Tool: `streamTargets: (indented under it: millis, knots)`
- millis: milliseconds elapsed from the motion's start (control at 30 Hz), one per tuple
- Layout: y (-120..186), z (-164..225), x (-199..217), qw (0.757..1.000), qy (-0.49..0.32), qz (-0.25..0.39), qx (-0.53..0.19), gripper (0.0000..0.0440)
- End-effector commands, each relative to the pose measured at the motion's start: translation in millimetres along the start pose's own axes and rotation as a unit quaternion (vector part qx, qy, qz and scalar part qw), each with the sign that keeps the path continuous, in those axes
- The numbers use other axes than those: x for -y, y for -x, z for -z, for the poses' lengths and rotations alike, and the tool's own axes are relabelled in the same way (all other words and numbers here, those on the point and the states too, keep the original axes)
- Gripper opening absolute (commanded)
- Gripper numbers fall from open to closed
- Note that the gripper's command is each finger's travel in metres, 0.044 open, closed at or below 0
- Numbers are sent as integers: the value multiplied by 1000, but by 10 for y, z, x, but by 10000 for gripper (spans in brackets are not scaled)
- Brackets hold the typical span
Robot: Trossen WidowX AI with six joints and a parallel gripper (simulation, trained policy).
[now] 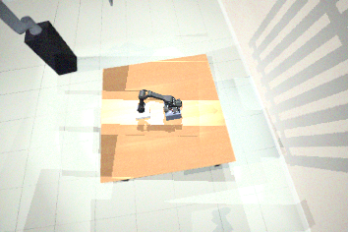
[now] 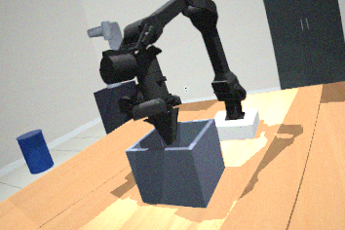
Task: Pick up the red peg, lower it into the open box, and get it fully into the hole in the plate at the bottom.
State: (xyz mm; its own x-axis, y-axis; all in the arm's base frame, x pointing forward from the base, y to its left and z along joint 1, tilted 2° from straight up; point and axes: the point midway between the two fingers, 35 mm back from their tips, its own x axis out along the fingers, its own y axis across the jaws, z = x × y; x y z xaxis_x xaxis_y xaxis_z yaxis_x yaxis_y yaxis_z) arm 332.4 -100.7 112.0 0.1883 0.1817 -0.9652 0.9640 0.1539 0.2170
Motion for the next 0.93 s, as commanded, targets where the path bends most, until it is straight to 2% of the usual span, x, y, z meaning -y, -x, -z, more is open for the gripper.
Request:
streamTargets:
  millis: [0,600,900]
  knots:
    - [99,1,-61,1000,3,-18,-9,179]
    - [543,-102,-305,994,27,-98,-44,247]
    - [979,-156,-471,985,65,-157,-31,266]
